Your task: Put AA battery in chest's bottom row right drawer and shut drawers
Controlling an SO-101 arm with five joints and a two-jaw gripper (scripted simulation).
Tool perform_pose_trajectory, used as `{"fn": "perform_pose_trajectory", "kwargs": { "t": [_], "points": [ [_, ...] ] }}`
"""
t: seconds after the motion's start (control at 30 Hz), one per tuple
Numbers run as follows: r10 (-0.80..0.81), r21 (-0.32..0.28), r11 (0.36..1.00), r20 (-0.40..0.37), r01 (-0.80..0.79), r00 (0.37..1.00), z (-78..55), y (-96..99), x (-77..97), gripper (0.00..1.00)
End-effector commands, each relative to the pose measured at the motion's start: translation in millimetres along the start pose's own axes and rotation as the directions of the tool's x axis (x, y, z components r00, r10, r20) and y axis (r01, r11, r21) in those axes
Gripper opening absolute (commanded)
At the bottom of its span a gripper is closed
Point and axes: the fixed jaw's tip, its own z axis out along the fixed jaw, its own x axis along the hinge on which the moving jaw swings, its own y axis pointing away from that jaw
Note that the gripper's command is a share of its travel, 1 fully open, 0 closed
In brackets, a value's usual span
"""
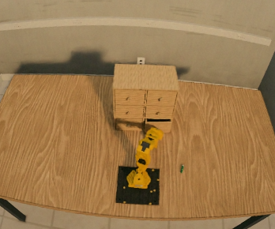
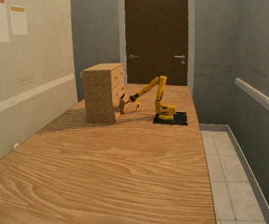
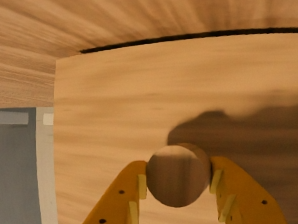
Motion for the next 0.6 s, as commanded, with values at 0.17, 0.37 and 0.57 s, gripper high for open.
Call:
{"fn": "perform_pose_trajectory", "kwargs": {
  "t": [0.17, 0.37, 0.57],
  "points": [
    [-0.007, 0.024, 1.000, -0.002, 0.007, 1.000, 6.8, -7.8, 4.3, 0.00],
    [-0.009, 0.028, 1.000, -0.002, 0.009, 1.000, 9.4, -9.1, 6.2, 0.00],
    [-0.011, 0.030, 0.999, -0.002, 0.011, 1.000, 10.9, -9.8, 7.3, 0.00]
  ]
}}
